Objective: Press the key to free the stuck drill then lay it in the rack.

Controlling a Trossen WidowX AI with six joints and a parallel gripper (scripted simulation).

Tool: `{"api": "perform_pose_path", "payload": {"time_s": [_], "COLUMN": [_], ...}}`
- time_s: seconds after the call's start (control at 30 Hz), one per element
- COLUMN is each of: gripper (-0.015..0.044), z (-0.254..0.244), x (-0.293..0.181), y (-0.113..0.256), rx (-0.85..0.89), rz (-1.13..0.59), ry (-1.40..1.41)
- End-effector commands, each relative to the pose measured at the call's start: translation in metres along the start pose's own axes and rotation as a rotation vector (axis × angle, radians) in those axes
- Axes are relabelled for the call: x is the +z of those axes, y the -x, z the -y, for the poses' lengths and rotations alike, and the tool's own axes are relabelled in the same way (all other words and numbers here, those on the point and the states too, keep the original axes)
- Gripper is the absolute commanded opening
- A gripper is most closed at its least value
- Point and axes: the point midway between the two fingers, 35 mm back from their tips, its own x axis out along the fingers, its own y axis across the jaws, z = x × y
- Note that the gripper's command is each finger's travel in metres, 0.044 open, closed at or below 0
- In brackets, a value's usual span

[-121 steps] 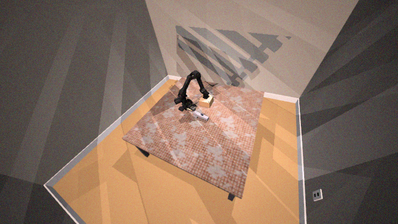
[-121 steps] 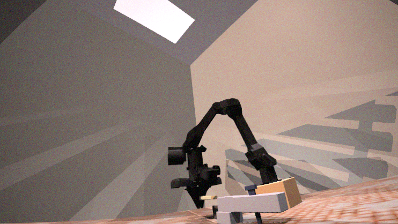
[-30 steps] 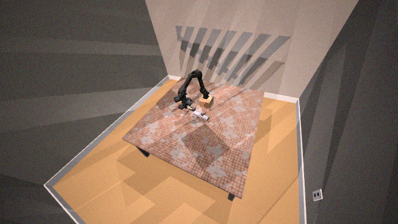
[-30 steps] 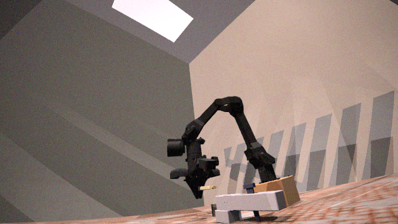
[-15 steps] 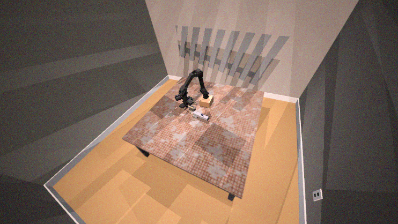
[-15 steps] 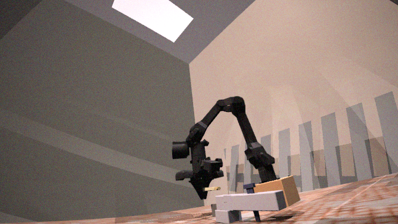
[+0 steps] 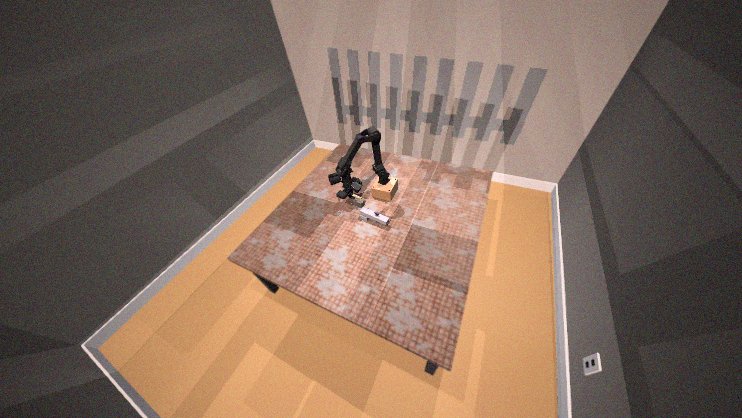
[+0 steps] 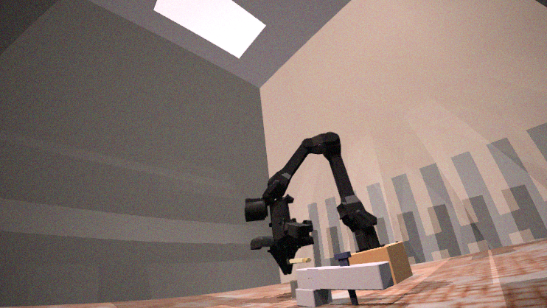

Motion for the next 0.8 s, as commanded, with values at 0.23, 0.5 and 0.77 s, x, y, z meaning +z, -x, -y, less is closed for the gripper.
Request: {"api": "perform_pose_path", "payload": {"time_s": [0.23, 0.5, 0.77], "gripper": [0.0000, 0.0000, 0.0000], "z": [-0.013, -0.013, -0.013], "x": [-0.001, -0.001, -0.001], "y": [-0.006, -0.021, -0.028], "rx": [-0.005, -0.005, -0.005], "rz": [0.002, 0.002, 0.002], "ry": [0.006, 0.006, 0.006]}}
